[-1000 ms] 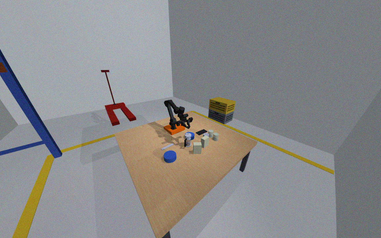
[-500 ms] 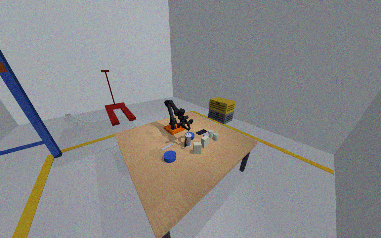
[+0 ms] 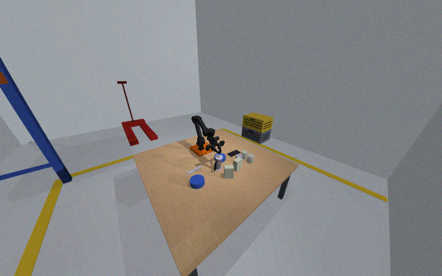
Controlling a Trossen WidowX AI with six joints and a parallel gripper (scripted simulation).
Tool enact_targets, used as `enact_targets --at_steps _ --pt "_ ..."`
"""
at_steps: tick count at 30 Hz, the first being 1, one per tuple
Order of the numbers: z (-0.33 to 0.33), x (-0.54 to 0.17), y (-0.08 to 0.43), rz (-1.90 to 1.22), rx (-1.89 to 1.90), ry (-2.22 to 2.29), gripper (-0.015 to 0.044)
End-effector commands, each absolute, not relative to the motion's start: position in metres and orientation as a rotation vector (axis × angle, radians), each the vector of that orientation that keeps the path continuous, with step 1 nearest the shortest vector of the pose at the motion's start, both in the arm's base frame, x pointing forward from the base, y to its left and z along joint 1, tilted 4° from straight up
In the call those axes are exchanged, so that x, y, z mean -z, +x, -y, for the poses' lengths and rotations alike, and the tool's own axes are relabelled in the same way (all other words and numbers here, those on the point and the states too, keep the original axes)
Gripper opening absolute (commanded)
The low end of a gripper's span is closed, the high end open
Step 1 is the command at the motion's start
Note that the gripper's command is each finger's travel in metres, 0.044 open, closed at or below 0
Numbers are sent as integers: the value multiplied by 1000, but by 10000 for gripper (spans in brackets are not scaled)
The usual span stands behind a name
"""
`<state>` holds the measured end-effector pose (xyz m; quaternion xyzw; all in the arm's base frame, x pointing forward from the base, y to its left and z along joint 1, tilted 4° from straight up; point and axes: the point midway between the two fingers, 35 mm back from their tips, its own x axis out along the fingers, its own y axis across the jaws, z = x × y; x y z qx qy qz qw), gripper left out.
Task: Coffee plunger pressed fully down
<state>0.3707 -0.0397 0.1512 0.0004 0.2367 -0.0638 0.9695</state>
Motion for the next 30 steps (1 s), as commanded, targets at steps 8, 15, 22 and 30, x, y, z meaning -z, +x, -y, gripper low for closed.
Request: enact_targets --at_steps 8,15,22,30 --pt "41 -123 370 -562 124 -4 122" --pt "41 -125 373 -562 124 -4 122" --pt "41 -125 375 -562 124 -4 122" --pt "41 -126 376 -562 124 -4 122"
